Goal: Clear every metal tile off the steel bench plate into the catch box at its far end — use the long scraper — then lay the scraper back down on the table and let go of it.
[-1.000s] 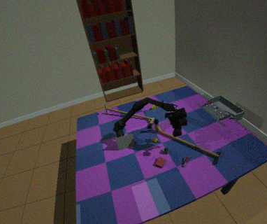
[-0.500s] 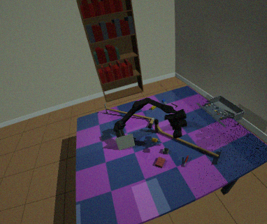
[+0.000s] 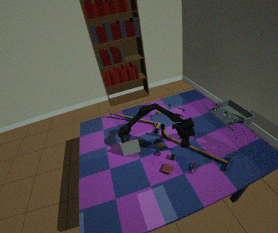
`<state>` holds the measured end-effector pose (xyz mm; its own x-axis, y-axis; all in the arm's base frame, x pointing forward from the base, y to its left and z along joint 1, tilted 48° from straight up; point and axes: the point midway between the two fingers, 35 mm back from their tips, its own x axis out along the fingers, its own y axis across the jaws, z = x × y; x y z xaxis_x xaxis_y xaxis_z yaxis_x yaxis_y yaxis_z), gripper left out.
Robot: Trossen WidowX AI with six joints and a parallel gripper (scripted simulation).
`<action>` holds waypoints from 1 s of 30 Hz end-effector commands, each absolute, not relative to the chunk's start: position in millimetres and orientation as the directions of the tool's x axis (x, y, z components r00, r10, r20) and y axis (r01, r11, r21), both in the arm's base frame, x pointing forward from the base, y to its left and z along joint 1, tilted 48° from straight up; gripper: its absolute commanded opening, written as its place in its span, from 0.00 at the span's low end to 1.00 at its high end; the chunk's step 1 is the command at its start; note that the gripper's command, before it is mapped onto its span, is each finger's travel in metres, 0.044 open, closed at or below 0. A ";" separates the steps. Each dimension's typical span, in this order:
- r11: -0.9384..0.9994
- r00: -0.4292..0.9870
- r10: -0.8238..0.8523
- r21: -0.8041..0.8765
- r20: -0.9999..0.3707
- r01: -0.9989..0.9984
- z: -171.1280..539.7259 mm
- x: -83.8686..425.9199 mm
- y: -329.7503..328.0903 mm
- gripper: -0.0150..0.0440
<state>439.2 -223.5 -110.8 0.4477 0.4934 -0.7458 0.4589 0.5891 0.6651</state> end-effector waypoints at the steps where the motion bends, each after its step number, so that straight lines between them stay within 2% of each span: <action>1: 0.584 0.449 0.496 0.668 -0.743 0.461 -118.4 440.3 -215.8 0.25; 30: 0.578 0.452 0.503 0.675 -0.737 0.458 -168.0 442.6 -157.0 0.25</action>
<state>443.8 -163.6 -162.9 0.4524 0.5003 -0.7383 0.4553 0.5823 0.6736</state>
